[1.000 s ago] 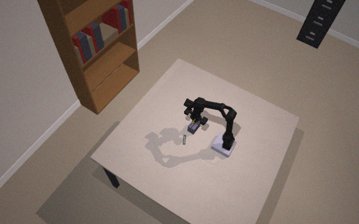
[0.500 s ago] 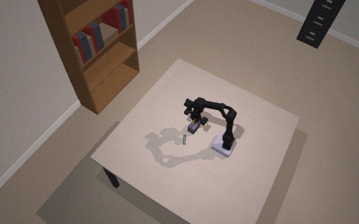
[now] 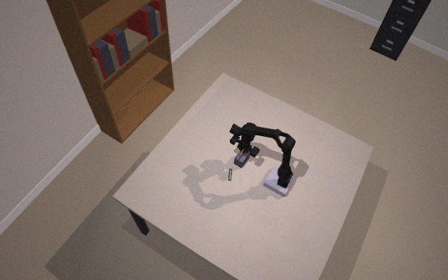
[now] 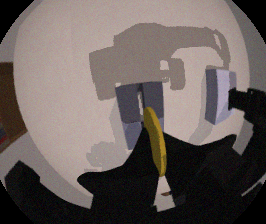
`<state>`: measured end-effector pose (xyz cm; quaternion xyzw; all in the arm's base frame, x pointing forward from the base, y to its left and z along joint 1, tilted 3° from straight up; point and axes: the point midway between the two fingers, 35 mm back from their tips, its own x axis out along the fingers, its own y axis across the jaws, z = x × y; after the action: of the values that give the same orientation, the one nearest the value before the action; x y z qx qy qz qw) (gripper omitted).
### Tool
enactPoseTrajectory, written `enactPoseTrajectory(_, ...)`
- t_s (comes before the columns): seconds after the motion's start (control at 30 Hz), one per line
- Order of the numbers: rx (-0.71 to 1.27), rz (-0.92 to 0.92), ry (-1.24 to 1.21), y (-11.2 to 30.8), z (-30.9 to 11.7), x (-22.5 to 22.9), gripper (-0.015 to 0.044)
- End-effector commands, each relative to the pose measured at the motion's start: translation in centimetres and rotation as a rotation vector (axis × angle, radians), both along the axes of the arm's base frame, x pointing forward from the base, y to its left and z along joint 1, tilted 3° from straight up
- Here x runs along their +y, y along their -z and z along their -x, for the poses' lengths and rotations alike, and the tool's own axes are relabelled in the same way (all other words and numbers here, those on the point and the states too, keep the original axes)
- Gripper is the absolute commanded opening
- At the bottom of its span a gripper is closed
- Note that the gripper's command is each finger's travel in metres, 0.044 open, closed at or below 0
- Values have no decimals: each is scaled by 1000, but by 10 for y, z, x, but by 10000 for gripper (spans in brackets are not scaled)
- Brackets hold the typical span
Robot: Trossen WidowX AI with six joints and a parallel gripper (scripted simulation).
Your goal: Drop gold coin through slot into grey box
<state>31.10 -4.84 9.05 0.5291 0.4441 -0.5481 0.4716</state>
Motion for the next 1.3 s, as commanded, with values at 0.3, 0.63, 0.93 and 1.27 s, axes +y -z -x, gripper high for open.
enactPoseTrajectory(0.3, 3, 0, -4, 7, 0, 0, 0)
enactPoseTrajectory(0.63, 3, 0, -4, 11, 1, -1, 0)
enactPoseTrajectory(0.93, 0, 0, 0, 11, 0, -1, 131)
enactPoseTrajectory(1.27, 0, 0, 0, 11, 0, -1, 161)
